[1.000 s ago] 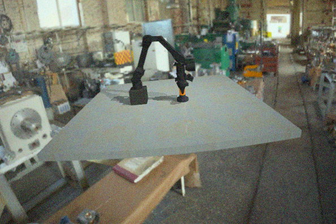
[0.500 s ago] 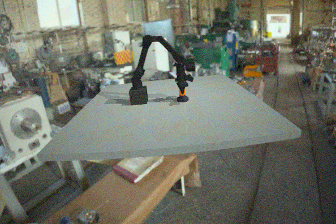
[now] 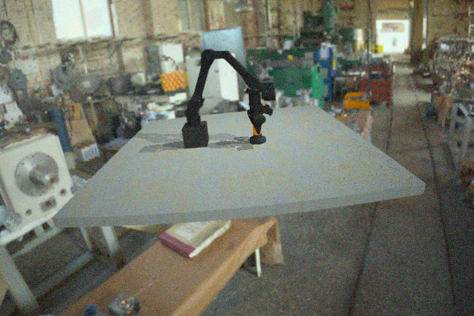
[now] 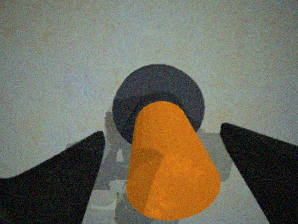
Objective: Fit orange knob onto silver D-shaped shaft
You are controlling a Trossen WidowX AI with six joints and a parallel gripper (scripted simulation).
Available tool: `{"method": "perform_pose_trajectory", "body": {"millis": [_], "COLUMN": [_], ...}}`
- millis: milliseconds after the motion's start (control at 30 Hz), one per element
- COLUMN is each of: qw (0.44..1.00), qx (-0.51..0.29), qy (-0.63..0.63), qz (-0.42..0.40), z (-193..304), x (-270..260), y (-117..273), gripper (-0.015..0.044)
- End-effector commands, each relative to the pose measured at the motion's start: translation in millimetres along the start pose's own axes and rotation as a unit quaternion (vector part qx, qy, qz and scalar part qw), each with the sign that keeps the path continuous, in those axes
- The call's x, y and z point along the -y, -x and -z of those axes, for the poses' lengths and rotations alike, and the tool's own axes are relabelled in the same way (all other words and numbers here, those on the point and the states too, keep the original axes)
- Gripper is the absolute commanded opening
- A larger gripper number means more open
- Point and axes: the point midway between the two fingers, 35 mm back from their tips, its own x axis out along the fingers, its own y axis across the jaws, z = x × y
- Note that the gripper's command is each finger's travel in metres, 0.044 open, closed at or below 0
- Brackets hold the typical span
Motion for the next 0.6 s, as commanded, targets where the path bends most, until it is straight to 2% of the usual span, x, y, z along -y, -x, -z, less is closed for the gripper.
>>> {"method": "perform_pose_trajectory", "body": {"millis": [0,133,300,567], "qw": [1.000,1.000,1.000,1.000], "qx": [0.000,0.000,0.000,0.000], "qy": [0.002,0.001,0.000,0.000], "qz": [0.000,0.000,0.000,0.000], "z": [0.0,-1.8,-0.9,-5.8], "x": [0.1,0.5,0.3,1.7], "y": [0.2,12.0,92.8,96.0], "gripper": [0.0440,0.0440,0.0440,0.0440]}}
